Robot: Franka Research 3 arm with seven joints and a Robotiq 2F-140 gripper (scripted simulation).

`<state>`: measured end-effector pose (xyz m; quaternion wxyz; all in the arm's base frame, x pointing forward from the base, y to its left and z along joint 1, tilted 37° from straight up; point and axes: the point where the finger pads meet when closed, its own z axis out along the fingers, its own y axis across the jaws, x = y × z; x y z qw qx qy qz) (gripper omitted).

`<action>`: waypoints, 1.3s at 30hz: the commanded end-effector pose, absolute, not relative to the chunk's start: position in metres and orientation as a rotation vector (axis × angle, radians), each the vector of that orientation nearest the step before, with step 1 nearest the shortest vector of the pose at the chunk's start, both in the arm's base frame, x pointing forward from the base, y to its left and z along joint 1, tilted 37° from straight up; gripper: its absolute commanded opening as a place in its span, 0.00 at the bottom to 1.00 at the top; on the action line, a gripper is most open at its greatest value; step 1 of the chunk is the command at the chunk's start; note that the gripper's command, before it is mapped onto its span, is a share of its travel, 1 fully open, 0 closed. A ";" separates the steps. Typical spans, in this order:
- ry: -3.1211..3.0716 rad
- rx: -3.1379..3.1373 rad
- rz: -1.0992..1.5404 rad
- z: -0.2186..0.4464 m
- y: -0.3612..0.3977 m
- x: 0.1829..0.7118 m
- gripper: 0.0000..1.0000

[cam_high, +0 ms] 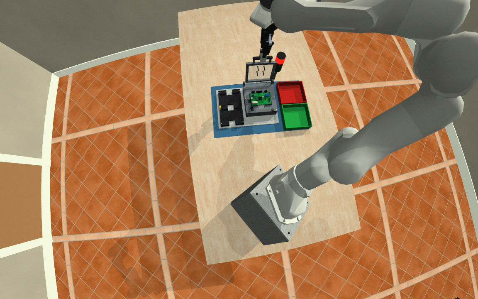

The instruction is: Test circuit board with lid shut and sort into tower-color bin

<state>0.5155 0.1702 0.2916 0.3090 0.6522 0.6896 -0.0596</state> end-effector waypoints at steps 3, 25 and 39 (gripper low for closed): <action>1.820 1.723 -0.157 0.292 0.168 0.516 0.00; 1.820 1.723 -0.157 0.298 0.171 0.538 0.00; 1.820 1.723 -0.157 0.298 0.171 0.538 0.00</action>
